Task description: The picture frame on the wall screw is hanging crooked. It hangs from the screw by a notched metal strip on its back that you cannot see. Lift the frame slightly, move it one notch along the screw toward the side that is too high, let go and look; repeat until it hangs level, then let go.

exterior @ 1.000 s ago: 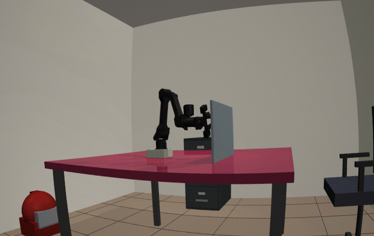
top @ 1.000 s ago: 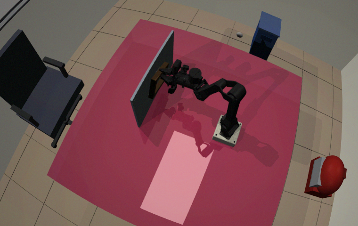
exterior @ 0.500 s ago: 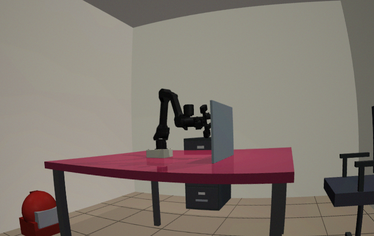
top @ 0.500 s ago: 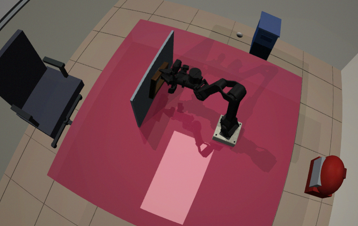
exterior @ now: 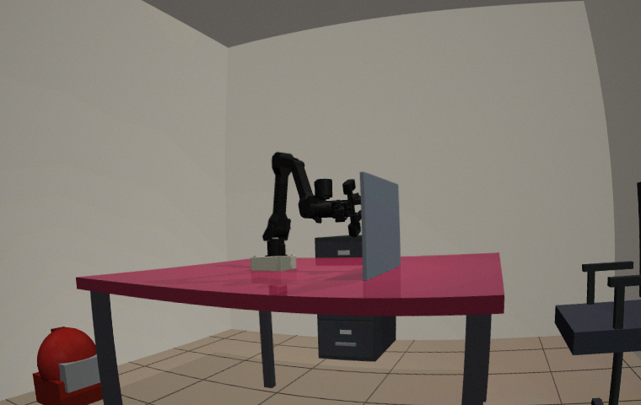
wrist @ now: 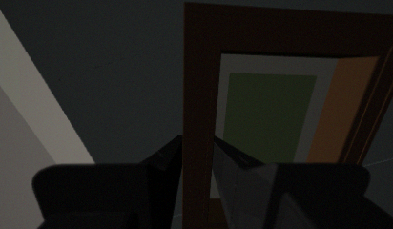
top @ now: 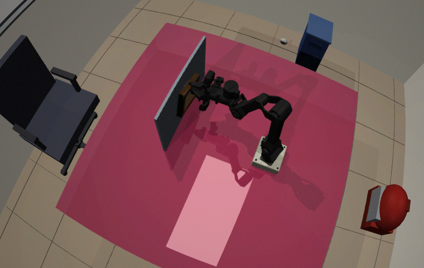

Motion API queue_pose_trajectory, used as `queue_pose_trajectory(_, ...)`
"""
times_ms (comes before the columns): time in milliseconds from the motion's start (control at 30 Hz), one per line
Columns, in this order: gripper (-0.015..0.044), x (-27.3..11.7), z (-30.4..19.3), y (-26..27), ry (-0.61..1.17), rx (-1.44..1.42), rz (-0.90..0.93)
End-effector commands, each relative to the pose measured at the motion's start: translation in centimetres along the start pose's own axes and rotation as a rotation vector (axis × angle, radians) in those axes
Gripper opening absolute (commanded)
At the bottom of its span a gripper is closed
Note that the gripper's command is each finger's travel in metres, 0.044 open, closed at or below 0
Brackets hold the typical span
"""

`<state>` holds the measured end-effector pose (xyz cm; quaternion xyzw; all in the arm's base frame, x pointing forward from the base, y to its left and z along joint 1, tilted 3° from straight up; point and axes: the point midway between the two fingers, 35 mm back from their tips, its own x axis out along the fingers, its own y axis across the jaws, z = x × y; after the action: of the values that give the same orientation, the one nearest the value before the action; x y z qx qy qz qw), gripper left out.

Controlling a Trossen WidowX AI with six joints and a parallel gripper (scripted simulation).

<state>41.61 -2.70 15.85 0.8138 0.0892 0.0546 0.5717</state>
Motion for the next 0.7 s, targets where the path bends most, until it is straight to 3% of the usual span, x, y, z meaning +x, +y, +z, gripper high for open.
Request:
queue_pose_trajectory(0, 0.0, -0.02, 0.01, 0.3, -0.002, 0.003, 0.004)
queue_pose_trajectory(667, 0.0, -0.01, 0.0, 0.96, -0.002, 0.003, 0.004)
